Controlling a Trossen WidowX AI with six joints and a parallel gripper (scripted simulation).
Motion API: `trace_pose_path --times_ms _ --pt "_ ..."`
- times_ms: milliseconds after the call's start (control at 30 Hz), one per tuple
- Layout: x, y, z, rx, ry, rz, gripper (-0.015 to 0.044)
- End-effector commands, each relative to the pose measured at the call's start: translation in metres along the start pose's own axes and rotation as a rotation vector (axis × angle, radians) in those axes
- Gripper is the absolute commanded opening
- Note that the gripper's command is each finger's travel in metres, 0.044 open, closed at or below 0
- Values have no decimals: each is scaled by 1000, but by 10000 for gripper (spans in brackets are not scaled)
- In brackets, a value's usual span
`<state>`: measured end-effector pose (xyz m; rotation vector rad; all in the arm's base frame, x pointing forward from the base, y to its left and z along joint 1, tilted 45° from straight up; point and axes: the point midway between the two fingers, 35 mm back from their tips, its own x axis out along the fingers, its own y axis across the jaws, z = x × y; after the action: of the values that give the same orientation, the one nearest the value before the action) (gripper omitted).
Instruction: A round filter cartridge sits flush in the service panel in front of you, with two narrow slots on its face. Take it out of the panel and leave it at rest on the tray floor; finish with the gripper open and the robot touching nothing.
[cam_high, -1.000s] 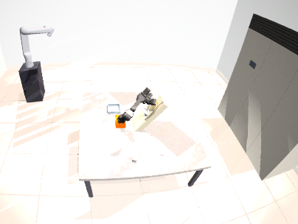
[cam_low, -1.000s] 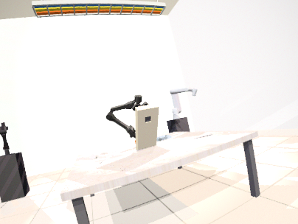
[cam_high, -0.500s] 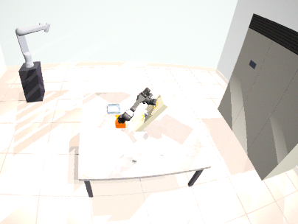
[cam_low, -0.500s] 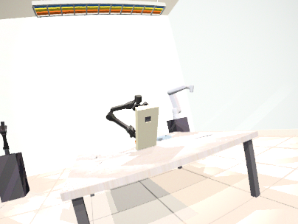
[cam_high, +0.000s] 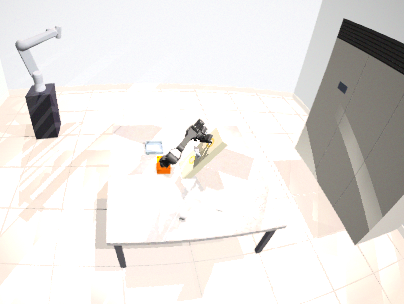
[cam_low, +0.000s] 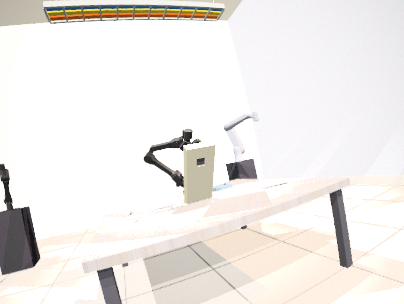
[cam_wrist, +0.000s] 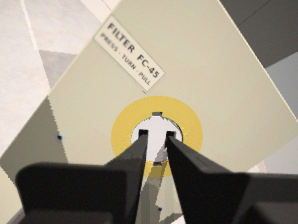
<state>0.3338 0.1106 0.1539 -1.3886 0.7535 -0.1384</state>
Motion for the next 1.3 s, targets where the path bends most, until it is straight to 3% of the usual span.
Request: trace_pose_path --times_ms 0,1267 --pt "0 1 1 -4 -3 5 89" --pt "7 1 1 -3 -3 5 89"
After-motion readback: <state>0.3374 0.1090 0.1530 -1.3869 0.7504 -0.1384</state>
